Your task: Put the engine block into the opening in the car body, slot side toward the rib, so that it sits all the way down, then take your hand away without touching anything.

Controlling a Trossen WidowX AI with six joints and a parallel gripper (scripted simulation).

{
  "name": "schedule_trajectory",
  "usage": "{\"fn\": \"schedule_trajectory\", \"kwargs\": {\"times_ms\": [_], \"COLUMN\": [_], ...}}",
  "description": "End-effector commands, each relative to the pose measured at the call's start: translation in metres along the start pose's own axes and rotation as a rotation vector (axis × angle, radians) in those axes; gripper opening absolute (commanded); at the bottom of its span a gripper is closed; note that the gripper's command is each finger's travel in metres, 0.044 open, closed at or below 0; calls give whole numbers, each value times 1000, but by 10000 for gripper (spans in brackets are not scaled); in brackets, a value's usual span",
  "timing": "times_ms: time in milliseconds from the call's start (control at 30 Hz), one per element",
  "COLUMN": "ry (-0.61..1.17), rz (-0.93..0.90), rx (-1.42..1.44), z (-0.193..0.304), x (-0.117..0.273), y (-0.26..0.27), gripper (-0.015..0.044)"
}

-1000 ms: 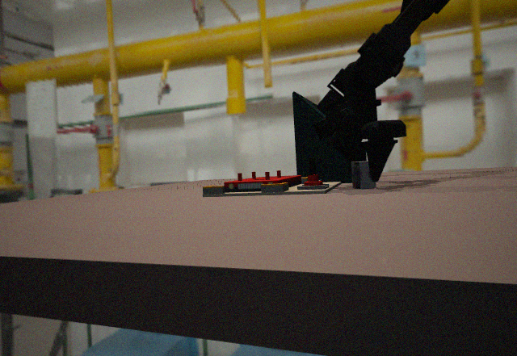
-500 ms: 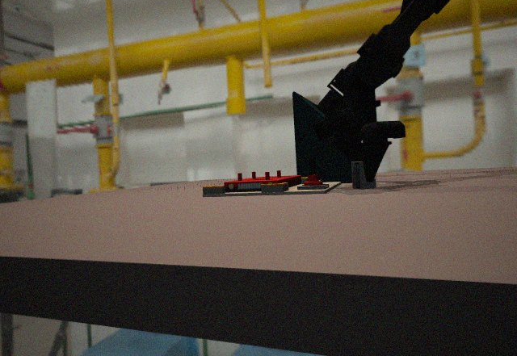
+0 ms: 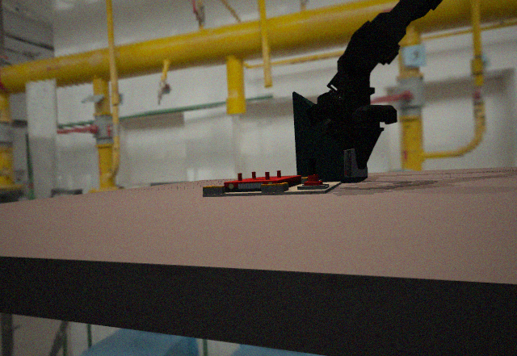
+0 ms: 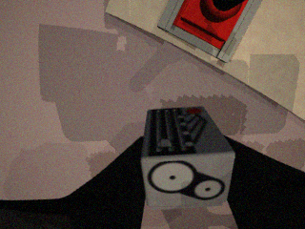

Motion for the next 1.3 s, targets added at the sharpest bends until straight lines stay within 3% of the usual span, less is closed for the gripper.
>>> {"fn": "schedule_trajectory", "kwargs": {"times_ms": [0, 1033, 1267], "ry": [-6, 40, 42], "rz": [-3, 37, 37], "rx": [12, 26, 26], "z": [-1, 0, -1], "x": [14, 109, 97], "y": [4, -6, -8], "gripper": [0, 0, 0]}}
Point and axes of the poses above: the point midway between the two fingers, 35 mm back from their tips, its own x axis back along the fingers, its own y axis across the jaws, z = x × y, the point moved 9 cm from there along x, back along the fingers, and after that the axes turned 1 degree about -x, right-handed, at the moved point
